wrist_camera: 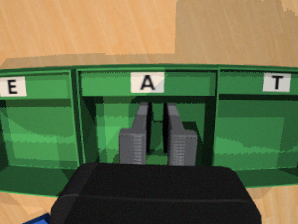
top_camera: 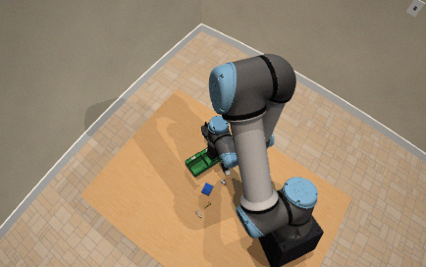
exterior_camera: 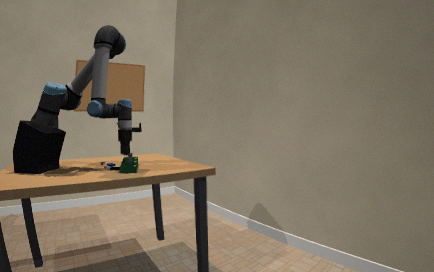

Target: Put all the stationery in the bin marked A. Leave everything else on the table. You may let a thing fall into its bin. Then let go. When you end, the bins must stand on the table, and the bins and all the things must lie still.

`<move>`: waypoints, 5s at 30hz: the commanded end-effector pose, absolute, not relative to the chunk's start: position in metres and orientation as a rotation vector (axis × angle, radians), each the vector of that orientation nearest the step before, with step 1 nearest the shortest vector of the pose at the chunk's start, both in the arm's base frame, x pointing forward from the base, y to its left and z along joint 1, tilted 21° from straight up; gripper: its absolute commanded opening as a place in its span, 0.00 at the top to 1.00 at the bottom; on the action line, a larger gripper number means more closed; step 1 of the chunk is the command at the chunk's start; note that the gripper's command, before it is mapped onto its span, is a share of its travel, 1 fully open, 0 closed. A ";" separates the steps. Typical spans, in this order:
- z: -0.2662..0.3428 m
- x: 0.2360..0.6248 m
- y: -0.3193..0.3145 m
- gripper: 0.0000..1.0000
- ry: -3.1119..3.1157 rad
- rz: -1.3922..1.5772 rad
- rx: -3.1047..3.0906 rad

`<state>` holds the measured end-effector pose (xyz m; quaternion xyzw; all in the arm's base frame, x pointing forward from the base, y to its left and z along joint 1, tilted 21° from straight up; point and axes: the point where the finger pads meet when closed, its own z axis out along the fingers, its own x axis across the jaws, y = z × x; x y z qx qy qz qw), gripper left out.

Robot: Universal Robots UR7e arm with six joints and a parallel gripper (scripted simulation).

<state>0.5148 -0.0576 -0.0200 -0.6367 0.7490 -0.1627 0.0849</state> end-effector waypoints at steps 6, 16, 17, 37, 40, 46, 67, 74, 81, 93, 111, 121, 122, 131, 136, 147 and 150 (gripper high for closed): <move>-0.019 0.515 -0.058 0.69 2.233 -0.487 -1.898; -0.019 0.515 -0.058 0.69 2.233 -0.487 -1.898; -0.019 0.515 -0.058 0.69 2.233 -0.487 -1.898; -0.008 0.511 -0.056 0.69 2.233 -0.487 -1.898; -0.005 0.510 -0.055 0.69 2.233 -0.487 -1.898; 0.003 0.507 -0.054 0.69 2.233 -0.487 -1.898; 0.035 0.496 -0.045 0.69 2.233 -0.487 -1.898; 0.032 0.501 -0.010 0.69 2.233 -0.487 -1.898; 0.029 0.506 0.024 0.69 2.233 -0.487 -1.898; 0.023 0.509 0.033 0.69 2.233 -0.487 -1.898; -0.017 0.523 0.027 0.69 2.233 -0.487 -1.898; -0.027 0.527 0.026 0.69 2.233 -0.487 -1.898; -0.027 0.527 0.026 0.69 2.233 -0.487 -1.898; -0.027 0.527 0.026 0.69 2.233 -0.487 -1.898; -0.027 0.527 0.026 0.69 2.233 -0.487 -1.898; -0.027 0.527 0.026 0.69 2.233 -0.487 -1.898; -0.027 0.527 0.026 0.69 2.233 -0.487 -1.898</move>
